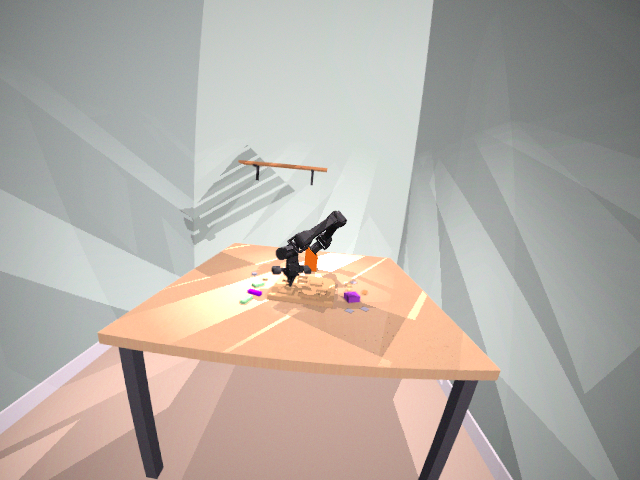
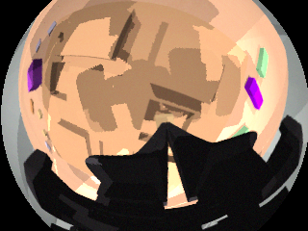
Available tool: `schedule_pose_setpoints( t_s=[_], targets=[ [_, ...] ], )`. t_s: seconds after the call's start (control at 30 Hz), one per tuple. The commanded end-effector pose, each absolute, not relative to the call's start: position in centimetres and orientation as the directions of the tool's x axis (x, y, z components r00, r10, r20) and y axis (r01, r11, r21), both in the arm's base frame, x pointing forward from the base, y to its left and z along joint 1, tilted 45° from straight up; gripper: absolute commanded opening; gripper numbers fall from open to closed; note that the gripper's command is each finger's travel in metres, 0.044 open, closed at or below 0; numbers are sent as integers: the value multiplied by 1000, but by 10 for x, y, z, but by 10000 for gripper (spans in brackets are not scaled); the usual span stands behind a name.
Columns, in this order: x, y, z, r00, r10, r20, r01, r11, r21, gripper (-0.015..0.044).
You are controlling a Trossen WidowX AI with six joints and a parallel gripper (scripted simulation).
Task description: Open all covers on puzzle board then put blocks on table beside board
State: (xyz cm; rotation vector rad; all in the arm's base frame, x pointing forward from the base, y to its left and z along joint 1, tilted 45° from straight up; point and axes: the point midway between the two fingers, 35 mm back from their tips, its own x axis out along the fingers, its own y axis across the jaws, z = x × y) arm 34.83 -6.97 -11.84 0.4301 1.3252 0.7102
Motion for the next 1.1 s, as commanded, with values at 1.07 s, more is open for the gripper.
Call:
schedule_pose_setpoints(
  t_s=[1.07],
  targets=[
    [346,-97,-89,79,686,-723,-214,720,660,144]
  ],
)
